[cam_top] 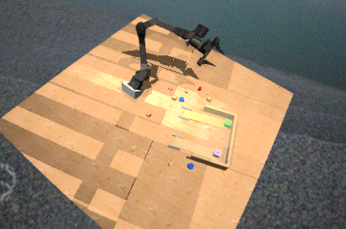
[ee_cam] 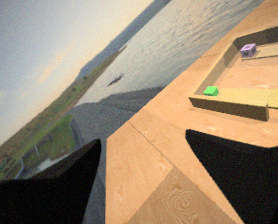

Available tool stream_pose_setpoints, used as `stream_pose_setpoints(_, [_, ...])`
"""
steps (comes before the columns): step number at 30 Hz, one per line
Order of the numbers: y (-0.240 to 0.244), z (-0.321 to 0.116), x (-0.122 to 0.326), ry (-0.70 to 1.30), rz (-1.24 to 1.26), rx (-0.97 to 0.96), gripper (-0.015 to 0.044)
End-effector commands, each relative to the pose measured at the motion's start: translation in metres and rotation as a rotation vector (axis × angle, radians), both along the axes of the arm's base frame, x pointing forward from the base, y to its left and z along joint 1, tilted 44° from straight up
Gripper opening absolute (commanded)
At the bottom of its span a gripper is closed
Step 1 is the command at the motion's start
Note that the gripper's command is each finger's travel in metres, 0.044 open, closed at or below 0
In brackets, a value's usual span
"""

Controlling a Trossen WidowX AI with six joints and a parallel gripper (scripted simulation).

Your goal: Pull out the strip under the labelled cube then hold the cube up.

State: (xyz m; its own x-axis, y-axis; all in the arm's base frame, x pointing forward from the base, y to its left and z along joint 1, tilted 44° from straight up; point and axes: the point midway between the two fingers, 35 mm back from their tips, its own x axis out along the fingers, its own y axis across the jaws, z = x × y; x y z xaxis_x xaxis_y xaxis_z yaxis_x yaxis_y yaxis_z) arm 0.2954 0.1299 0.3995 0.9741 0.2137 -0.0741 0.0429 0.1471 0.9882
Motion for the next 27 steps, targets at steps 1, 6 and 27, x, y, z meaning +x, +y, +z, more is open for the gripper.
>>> stream_pose_setpoints(1, [-0.019,-0.042,0.032,0.057,0.033,-0.228,0.04])
stream_pose_setpoints(6, [-0.059,-0.101,0.063,0.146,0.117,-0.461,0.04])
stream_pose_setpoints(27, [-0.235,-0.255,0.017,0.081,0.409,-0.669,0.04])
